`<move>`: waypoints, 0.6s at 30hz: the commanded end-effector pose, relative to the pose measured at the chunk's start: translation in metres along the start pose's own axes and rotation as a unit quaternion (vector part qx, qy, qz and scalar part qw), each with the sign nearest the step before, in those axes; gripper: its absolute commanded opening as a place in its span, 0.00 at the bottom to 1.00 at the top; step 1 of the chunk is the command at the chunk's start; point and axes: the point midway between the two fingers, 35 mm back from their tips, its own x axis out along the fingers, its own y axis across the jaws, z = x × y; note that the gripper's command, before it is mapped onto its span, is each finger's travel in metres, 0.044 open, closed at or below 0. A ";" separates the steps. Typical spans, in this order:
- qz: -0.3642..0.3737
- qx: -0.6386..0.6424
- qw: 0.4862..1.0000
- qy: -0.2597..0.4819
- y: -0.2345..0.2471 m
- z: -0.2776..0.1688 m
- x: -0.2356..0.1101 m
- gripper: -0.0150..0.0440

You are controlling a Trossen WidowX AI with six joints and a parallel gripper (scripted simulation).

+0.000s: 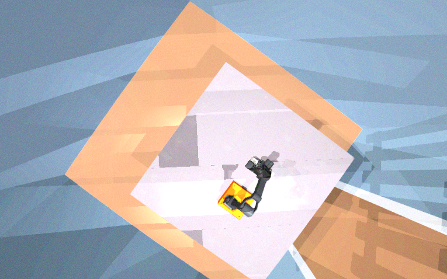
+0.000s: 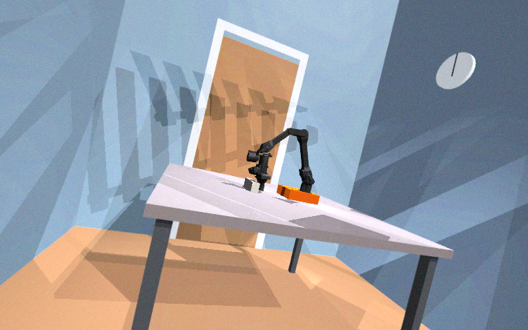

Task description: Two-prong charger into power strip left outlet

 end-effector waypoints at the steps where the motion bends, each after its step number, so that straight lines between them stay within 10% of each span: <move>1: 0.002 -0.001 1.000 -0.013 0.001 0.007 -0.005 0.25; 18: 0.000 0.000 1.000 0.000 0.000 0.000 -0.001 0.25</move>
